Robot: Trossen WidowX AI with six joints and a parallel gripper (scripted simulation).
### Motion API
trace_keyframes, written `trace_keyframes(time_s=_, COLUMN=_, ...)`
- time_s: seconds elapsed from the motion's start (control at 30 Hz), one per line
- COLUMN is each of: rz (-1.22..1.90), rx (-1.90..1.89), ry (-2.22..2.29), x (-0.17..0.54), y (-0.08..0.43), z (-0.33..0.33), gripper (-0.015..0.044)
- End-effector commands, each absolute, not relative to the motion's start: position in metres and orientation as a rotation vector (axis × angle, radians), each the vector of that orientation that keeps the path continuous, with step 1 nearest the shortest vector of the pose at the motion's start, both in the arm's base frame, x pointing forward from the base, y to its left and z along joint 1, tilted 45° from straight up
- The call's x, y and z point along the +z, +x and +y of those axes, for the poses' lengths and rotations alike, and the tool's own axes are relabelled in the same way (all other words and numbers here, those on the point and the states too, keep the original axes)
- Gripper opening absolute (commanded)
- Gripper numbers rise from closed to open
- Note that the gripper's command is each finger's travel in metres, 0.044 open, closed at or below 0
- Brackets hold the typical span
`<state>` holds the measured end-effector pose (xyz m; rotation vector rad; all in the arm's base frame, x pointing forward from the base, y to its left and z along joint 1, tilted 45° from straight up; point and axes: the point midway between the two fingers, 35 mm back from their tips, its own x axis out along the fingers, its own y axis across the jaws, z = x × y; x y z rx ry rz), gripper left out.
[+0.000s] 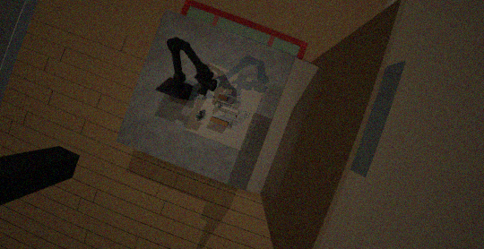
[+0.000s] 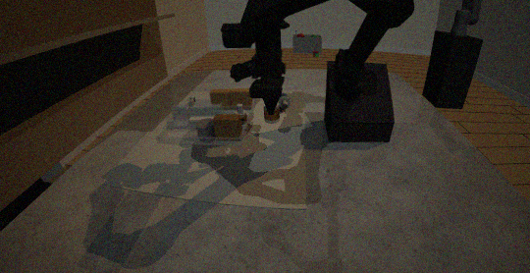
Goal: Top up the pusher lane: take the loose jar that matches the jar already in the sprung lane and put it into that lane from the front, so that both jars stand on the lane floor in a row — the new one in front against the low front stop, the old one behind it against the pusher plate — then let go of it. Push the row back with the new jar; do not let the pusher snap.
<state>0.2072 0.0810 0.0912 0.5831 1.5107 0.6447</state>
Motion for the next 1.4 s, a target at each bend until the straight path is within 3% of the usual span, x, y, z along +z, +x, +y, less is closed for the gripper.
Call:
trace_keyframes(time_s=0.0, rz=1.502, rx=0.651, ry=0.577, x=0.103, y=0.207, z=0.073, gripper=0.0)
trace_keyframes(time_s=1.37, rz=1.489, rx=0.666, ry=0.554, x=-0.024, y=0.282, z=0.021, gripper=0.0)
